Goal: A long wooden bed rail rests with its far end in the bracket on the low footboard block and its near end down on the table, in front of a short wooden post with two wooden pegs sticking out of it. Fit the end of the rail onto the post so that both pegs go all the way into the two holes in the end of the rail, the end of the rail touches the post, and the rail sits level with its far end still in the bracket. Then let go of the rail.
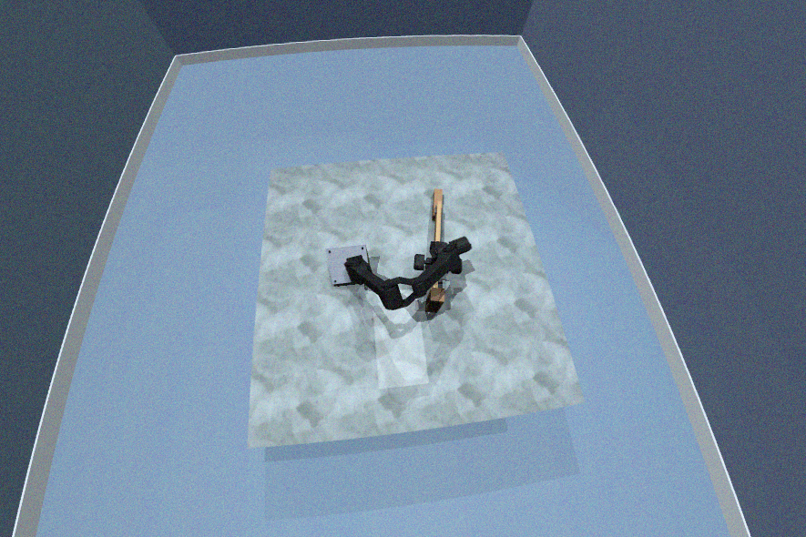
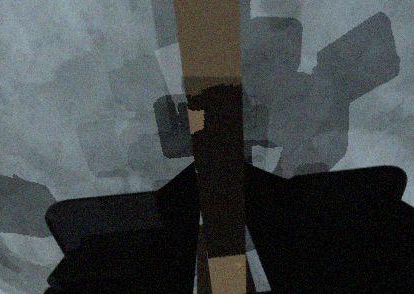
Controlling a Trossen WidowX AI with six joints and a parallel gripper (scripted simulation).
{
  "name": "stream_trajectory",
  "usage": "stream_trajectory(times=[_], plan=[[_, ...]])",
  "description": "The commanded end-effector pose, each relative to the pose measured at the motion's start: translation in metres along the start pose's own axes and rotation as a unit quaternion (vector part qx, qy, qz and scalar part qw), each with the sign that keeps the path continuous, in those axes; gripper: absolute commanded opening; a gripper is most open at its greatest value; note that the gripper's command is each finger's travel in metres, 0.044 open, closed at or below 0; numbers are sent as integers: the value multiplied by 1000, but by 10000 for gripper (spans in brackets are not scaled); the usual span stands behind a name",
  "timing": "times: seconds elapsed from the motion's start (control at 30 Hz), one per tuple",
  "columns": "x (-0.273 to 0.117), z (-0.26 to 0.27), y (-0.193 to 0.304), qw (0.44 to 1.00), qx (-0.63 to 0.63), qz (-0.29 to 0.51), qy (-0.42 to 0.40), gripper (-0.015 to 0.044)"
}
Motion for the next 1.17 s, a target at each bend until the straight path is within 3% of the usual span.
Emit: stream_trajectory(times=[0.0,0.33,0.57,0.73,1.13], plan=[[0,0,0,1000,0,1,0,184],[0,0,0,1000,0,1,0,440],[-2,-1,-2,1000,0,1,0,440],[-30,-7,-30,1000,0,1,1,440],[-30,-7,-30,1000,0,1,1,440]])
Point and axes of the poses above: the point midway between the two fingers, 35 mm back from their tips, its own x axis out along the fingers, its own z axis across the jaws, y = z × x, the point moved 1 cm from there along -x, back along the fingers, and after that the axes turned 14 degrees about -x, right-handed, at the moved point
